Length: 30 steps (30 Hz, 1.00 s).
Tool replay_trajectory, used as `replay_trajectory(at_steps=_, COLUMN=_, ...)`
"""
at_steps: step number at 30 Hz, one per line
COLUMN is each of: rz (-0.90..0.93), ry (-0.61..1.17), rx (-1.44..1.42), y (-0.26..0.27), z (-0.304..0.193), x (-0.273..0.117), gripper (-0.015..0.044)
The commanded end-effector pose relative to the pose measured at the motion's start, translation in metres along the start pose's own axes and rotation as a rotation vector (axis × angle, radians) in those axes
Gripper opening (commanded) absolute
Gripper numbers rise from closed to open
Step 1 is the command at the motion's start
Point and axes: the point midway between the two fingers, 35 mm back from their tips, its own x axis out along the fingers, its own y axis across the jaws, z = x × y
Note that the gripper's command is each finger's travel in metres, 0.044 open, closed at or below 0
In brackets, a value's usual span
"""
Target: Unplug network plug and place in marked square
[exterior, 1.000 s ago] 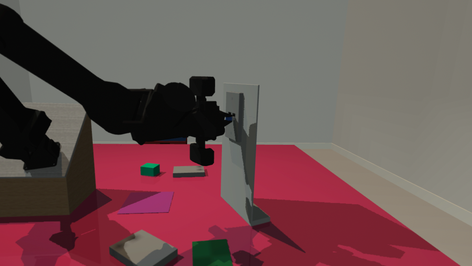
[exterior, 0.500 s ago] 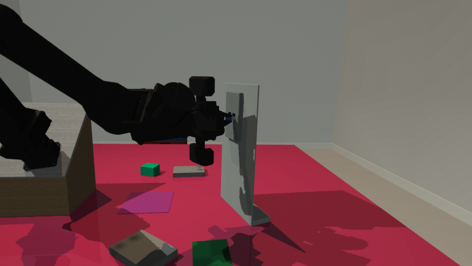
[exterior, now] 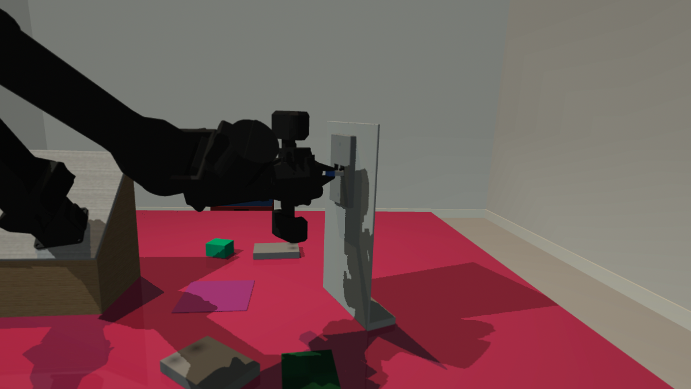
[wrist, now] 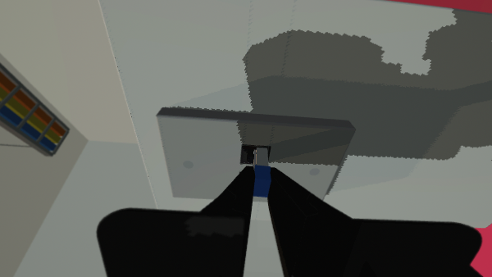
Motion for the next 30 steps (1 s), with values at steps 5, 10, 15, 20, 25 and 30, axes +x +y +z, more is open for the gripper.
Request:
replay_trajectory(at_steps=5, rz=-0.001, ry=0.000, rx=0.001, y=-0.001, z=-0.002, x=-0.006, gripper=0.0000)
replay_trajectory(at_steps=10, rz=-0.001, ry=0.000, rx=0.001, y=-0.001, z=-0.002, x=-0.009, gripper=0.0000)
replay_trajectory(at_steps=15, rz=-0.001, ry=0.000, rx=0.001, y=-0.001, z=-0.002, x=-0.011, gripper=0.0000)
replay_trajectory(at_steps=20, rz=-0.001, ry=0.000, rx=0.001, y=-0.001, z=-0.002, x=-0.014, gripper=0.0000)
replay_trajectory(at_steps=25, rz=-0.001, ry=0.000, rx=0.001, y=-0.001, z=-0.002, x=-0.017, gripper=0.0000)
replay_trajectory(at_steps=30, rz=-0.001, ry=0.000, rx=0.001, y=-0.001, z=-0.002, x=-0.020, gripper=0.0000)
